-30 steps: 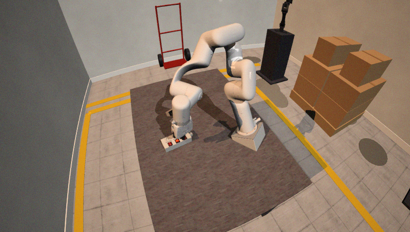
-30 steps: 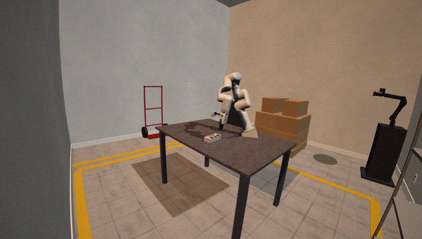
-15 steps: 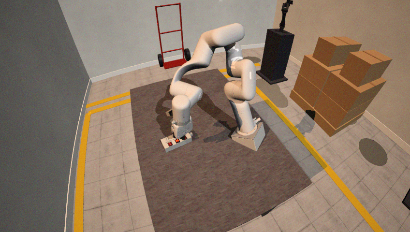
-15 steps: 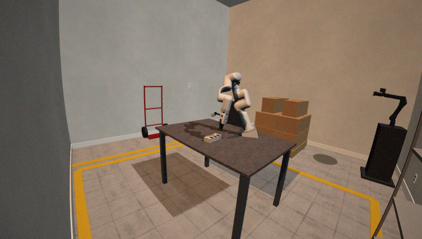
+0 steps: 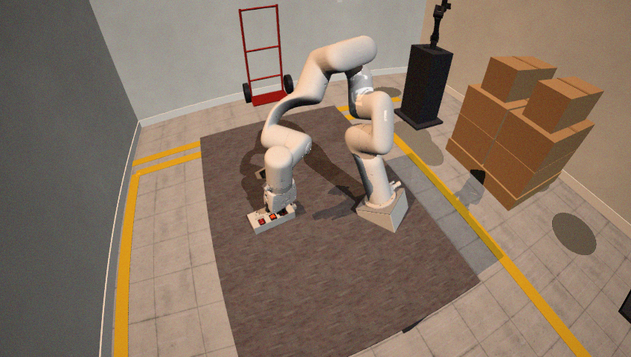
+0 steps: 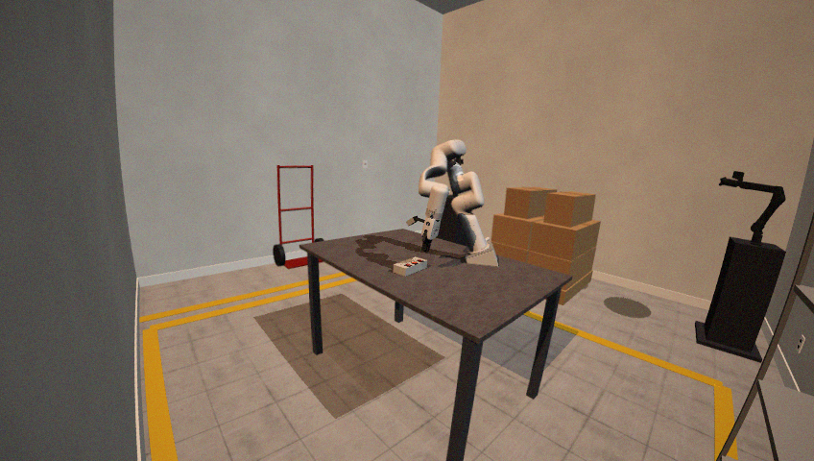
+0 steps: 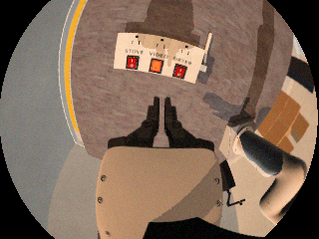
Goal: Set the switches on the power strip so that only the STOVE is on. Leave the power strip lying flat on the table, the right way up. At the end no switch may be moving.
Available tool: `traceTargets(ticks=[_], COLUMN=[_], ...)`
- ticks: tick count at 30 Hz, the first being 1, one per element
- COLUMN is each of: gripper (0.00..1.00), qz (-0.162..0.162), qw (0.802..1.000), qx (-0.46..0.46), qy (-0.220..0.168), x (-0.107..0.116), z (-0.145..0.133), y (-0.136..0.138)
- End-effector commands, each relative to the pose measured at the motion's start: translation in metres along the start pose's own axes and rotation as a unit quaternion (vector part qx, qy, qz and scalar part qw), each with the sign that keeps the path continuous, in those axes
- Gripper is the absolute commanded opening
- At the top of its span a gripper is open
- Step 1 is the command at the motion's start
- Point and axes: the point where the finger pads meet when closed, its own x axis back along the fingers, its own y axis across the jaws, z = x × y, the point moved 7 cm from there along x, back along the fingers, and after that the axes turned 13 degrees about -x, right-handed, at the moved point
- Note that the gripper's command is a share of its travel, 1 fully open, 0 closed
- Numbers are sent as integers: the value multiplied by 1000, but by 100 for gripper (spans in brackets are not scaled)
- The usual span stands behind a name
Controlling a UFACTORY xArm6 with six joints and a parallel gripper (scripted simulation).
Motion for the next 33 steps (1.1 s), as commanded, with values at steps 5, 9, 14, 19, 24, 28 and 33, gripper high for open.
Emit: traceTargets(ticks=[5, 9, 14, 19, 24, 28, 33], gripper=[100, 100, 100, 100, 100, 100, 100], qz=[1, 1, 1, 1, 1, 1, -14], qw=[1000, 1000, 1000, 1000, 1000, 1000, 996], qx=[-1, -1, -1, -1, -1, -1, -45], qy=[0, 0, 0, 0, 0, 1, 74], x=[1, 1, 1, 1, 1, 1, -15], z=[0, 0, 0, 0, 0, 0, 4], y=[-1, -1, -1, -1, -1, -1, -6])
